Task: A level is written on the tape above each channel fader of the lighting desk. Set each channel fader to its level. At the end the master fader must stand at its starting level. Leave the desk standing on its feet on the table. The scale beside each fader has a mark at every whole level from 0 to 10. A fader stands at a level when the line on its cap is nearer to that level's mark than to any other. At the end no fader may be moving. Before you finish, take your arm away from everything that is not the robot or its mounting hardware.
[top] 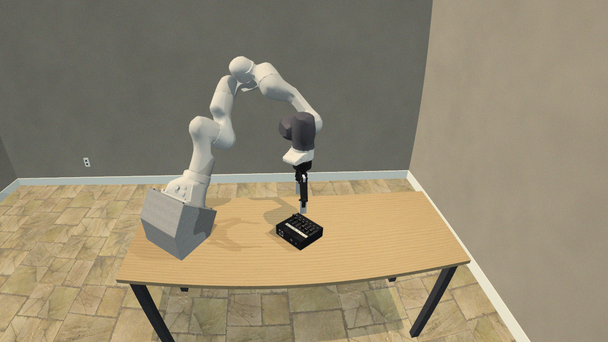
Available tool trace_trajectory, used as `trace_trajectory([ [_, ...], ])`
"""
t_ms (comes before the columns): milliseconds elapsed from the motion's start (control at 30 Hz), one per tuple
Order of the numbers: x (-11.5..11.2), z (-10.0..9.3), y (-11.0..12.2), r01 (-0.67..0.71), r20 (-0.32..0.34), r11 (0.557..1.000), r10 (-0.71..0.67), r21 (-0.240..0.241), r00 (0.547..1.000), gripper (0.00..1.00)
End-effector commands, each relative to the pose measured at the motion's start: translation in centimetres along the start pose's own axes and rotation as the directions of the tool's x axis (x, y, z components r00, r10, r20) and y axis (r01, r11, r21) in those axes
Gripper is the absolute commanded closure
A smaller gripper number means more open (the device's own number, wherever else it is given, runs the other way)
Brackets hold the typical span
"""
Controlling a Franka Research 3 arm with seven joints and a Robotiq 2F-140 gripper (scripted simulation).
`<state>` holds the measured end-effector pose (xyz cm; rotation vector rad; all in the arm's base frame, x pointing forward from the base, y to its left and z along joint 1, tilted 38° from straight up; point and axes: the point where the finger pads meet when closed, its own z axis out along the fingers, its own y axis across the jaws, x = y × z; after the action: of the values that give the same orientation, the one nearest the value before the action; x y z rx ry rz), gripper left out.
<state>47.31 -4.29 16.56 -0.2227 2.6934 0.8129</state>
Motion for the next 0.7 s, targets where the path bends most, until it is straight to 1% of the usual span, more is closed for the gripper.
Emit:
trace_trajectory([
  [0,-0.1,0.0,0.0,-0.03,0.003,1.0,0.03,0.004,1.0,0.0],
  [500,-0.1,0.1,0.0,-0.022,0.003,1.0,0.022,0.004,1.0,0.0],
  [533,-0.5,0.4,0.1,0.021,0.004,1.0,-0.021,0.003,1.0,0.0],
  [600,-0.5,0.4,0.1,0.021,0.004,1.0,-0.021,0.003,1.0,0.0],
  [633,-1.3,1.1,0.4,0.11,0.006,0.994,-0.11,0.002,0.994,0.0],
  [667,-2.3,2.0,0.9,0.232,0.011,0.973,-0.232,-0.001,0.973,0.0],
])
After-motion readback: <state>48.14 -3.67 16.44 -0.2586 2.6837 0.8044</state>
